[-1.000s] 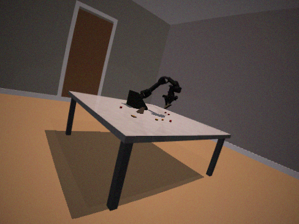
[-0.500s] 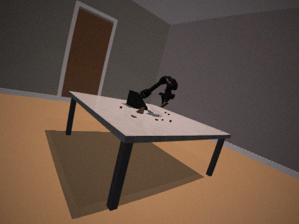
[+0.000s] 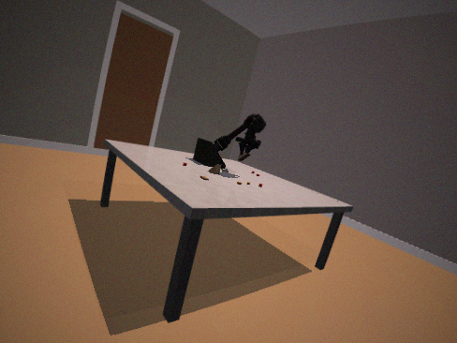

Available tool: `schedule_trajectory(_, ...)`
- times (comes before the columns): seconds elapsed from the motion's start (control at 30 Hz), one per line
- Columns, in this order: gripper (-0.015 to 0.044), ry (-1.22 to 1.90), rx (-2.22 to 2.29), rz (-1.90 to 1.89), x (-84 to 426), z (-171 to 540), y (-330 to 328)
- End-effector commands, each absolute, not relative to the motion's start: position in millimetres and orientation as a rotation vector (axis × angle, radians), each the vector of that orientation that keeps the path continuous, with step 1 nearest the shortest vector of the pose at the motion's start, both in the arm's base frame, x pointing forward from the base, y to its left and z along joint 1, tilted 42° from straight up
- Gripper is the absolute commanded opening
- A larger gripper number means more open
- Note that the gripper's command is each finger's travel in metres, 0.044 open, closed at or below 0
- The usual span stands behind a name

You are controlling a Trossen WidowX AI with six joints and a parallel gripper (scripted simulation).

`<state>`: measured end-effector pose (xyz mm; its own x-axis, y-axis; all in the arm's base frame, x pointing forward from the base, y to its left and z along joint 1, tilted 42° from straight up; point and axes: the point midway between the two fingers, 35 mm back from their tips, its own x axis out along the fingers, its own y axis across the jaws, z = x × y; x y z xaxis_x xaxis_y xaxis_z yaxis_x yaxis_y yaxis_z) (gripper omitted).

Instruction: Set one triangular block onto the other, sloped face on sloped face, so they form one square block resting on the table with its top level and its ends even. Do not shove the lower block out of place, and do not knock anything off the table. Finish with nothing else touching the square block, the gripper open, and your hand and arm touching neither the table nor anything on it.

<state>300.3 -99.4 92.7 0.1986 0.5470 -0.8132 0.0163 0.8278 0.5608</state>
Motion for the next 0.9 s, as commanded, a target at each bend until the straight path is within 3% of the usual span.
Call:
schedule_trajectory(0.0, 0.0000, 1.347, 0.515, 0.390, 295, 80, -115)
schedule_trajectory(0.87, 0.0000, 1.357, 0.602, 0.383, 239, 21, -190)
